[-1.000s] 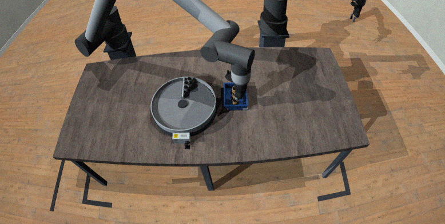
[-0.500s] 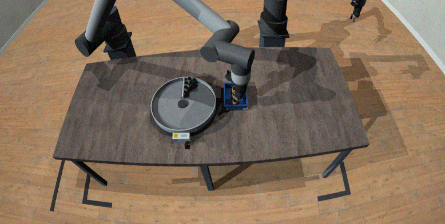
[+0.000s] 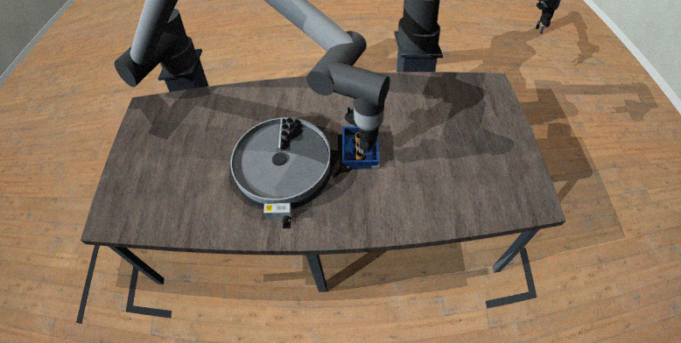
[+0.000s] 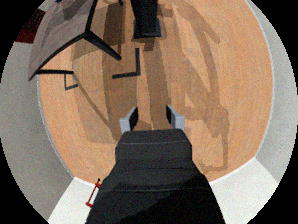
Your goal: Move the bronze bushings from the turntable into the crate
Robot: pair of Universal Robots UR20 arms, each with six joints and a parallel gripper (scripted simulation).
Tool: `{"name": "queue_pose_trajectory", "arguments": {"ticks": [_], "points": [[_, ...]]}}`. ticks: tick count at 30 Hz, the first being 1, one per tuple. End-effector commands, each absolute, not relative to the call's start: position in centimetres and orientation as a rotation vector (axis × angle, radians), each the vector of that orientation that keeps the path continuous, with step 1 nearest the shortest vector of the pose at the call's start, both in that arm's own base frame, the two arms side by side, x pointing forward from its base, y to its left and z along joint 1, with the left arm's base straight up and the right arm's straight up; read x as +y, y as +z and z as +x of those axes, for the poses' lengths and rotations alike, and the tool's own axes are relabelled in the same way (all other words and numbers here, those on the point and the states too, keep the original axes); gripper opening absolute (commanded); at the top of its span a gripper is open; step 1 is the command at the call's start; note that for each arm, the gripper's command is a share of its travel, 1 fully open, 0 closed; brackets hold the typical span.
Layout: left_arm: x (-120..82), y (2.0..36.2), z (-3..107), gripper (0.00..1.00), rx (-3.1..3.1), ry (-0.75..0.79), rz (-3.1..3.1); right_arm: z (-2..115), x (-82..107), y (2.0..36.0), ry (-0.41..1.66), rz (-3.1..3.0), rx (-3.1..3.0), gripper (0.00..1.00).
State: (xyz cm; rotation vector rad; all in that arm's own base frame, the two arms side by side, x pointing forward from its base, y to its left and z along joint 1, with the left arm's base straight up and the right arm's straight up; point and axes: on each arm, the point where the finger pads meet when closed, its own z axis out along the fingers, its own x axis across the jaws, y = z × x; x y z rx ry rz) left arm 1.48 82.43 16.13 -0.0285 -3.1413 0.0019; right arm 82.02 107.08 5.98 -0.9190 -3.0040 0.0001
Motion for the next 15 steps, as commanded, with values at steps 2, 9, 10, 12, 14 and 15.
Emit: {"name": "queue_pose_trajectory", "arguments": {"ticks": [2, 9, 10, 12, 14, 15], "points": [[82.48, 16.20, 1.49, 1.00, -3.141, 0.000, -0.028, 82.05, 107.12, 6.10, -0.002, -0.919, -3.004, 0.00], [82.48, 16.20, 1.49, 1.00, -3.141, 0.000, -0.028, 82.05, 107.12, 6.04, -0.002, -0.919, -3.004, 0.00], [82.48, 16.20, 1.49, 1.00, -3.141, 0.000, -0.028, 82.05, 107.12, 6.01, -0.002, -0.919, -3.004, 0.00], [82.48, 16.20, 1.49, 1.00, -3.141, 0.000, -0.028, 82.05, 107.12, 5.96, -0.002, -0.919, -3.004, 0.00], [82.48, 16.20, 1.49, 1.00, -3.141, 0.000, -0.028, 82.05, 107.12, 5.89, -0.002, -0.919, -3.004, 0.00], [82.48, 16.20, 1.49, 1.00, -3.141, 0.000, -0.028, 82.05, 107.12, 5.86, -0.002, -0.919, -3.004, 0.00]]}}
